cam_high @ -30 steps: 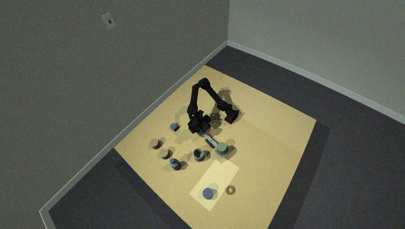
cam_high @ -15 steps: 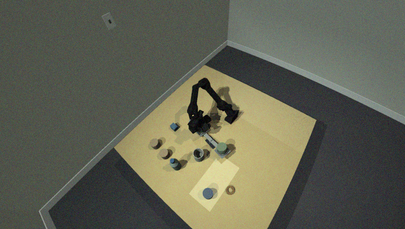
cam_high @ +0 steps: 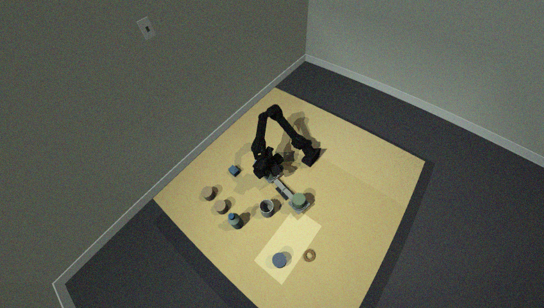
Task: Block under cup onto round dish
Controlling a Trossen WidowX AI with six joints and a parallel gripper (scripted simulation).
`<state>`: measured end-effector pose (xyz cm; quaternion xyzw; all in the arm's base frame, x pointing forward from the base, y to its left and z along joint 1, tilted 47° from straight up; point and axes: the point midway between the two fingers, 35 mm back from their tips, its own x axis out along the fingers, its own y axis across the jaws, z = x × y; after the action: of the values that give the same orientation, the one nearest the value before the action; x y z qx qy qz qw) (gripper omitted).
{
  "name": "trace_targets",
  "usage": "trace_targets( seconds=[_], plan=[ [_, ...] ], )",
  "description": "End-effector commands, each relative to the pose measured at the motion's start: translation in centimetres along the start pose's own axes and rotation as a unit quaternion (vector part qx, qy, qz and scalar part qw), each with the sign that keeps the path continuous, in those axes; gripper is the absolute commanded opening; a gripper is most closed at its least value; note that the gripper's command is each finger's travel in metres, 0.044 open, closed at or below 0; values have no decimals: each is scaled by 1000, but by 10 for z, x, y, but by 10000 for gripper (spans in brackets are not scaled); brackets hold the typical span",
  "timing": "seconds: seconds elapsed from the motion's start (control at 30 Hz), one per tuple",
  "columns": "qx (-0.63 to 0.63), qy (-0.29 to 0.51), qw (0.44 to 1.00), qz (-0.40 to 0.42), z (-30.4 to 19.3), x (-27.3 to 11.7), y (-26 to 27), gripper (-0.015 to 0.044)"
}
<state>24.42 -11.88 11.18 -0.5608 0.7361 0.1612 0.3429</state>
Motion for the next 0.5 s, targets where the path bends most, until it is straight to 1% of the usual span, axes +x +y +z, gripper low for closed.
trace_targets(
  seconds=[0.0,0.47],
  plan=[
    [2,-5,1000,-7,0,-8,-3,0],
    [-2,-11,1000,-17,1,-26,-5,0]
  ],
)
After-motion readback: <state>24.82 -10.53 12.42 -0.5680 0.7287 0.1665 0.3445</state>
